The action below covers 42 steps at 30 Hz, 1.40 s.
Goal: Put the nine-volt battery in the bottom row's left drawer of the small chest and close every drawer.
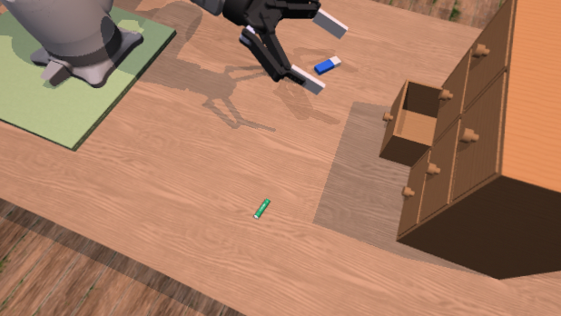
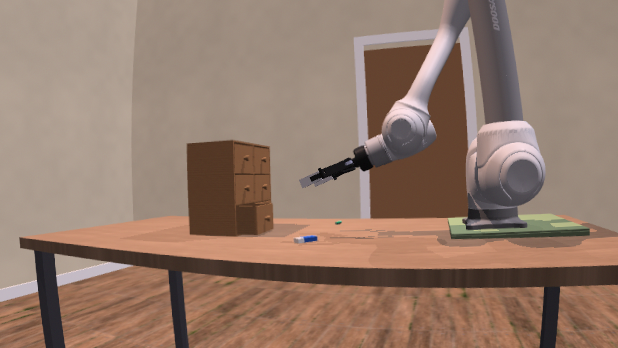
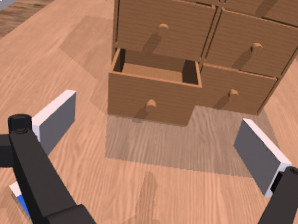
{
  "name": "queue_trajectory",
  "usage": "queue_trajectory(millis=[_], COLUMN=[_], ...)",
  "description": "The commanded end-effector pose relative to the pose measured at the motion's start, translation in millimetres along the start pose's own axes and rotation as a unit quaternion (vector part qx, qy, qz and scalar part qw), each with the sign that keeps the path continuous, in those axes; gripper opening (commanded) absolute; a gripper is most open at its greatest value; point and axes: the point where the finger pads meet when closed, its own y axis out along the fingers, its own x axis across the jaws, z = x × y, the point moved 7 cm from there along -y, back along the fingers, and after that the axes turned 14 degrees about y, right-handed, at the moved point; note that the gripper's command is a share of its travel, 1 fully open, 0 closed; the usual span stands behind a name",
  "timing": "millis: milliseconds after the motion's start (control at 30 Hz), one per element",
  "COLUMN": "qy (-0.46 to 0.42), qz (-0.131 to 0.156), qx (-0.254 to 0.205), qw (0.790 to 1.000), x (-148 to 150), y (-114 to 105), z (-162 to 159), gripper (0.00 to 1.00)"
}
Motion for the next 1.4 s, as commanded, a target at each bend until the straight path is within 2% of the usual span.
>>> queue_trajectory(millis=[0, 633, 667, 1367], qy=[0.000, 0.000, 0.000, 0.000], qz=[0.001, 0.004, 0.004, 0.004], qx=[0.003, 0.017, 0.017, 0.017], qw=[1.000, 1.000, 1.000, 1.000], x=[0.2, 0.9, 0.9, 1.0], y=[0.8, 3.7, 3.7, 3.8], z=[-0.8, -3.9, -3.9, -4.0], gripper=[1.00, 1.00, 0.00, 0.00])
